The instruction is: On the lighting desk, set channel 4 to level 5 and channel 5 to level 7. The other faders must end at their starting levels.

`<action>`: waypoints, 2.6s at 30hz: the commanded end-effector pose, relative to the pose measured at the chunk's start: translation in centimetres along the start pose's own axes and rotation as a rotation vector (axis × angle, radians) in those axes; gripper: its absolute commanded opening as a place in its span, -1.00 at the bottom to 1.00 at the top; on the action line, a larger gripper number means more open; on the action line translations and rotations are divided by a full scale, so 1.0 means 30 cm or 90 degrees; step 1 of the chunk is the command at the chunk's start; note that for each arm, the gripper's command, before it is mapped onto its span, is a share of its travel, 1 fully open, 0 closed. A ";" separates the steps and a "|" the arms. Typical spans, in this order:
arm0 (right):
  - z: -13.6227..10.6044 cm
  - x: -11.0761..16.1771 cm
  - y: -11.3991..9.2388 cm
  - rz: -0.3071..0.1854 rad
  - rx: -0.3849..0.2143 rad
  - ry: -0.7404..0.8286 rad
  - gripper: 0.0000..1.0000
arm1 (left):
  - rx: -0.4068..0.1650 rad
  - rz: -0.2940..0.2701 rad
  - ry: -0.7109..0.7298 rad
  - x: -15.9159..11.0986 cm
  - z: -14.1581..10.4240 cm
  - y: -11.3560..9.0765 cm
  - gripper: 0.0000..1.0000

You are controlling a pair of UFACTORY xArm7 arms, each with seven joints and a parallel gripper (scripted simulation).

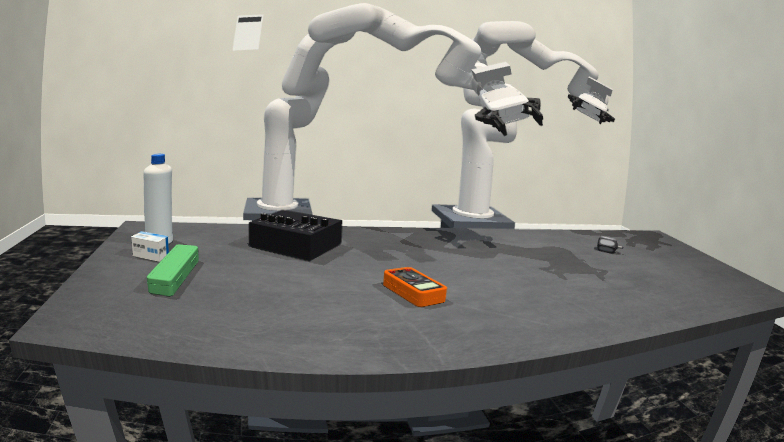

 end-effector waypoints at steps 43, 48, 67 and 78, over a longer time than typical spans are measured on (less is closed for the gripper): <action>0.098 0.258 -0.139 -0.189 -0.155 -0.269 1.00 | -0.579 -0.505 0.415 0.008 0.073 1.077 1.00; 0.102 0.305 -0.171 -0.210 -0.200 -0.315 1.00 | -0.601 -0.538 0.454 0.037 0.072 1.154 1.00; 0.092 0.449 -0.295 -0.234 -0.375 -0.457 1.00 | -0.615 -0.561 0.483 0.061 0.071 1.209 1.00; 0.066 0.547 -0.410 -0.199 -0.529 -0.557 1.00 | -0.615 -0.561 0.483 0.061 0.071 1.209 1.00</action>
Point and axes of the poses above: on each arm, the point where the finger pads meet when closed, its own y axis out along the fingers, its own x axis across the jaws, z = x × y, the point moved 4 cm from there along -y, back along the fingers, and after that the axes turned 12 degrees about y, right-handed, at the moved point
